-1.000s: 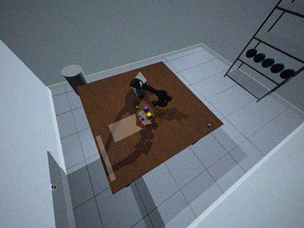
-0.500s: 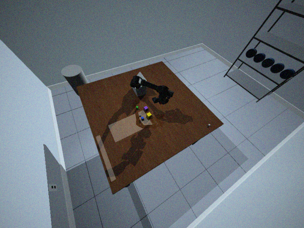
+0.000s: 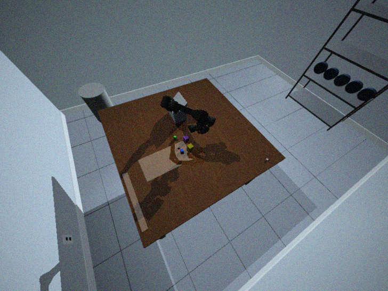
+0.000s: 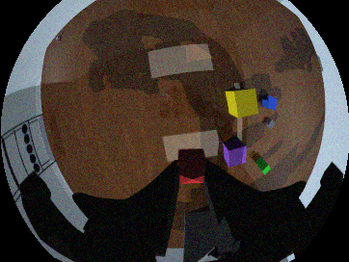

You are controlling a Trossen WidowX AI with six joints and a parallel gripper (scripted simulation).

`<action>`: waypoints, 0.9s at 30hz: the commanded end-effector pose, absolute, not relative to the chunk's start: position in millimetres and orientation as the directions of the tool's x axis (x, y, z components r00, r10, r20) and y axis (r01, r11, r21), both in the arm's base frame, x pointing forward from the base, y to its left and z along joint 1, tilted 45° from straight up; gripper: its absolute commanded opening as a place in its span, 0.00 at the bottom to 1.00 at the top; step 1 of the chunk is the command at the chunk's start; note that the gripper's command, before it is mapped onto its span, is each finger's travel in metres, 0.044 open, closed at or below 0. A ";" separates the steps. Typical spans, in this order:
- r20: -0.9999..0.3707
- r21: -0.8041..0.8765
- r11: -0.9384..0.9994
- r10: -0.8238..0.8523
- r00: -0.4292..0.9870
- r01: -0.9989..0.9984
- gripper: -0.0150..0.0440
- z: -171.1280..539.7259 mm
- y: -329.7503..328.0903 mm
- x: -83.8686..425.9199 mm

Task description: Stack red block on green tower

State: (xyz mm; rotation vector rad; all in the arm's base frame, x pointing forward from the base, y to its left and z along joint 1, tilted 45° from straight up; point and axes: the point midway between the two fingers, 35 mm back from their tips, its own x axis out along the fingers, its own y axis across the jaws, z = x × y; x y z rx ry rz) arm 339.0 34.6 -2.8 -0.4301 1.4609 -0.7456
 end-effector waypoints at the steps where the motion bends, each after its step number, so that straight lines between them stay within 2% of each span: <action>1: -0.727 -0.681 0.709 -0.685 -0.051 0.181 0.25 12.2 23.0 331.6; 27: -0.724 -0.685 0.707 -0.688 -0.053 0.177 0.25 84.5 -49.4 266.0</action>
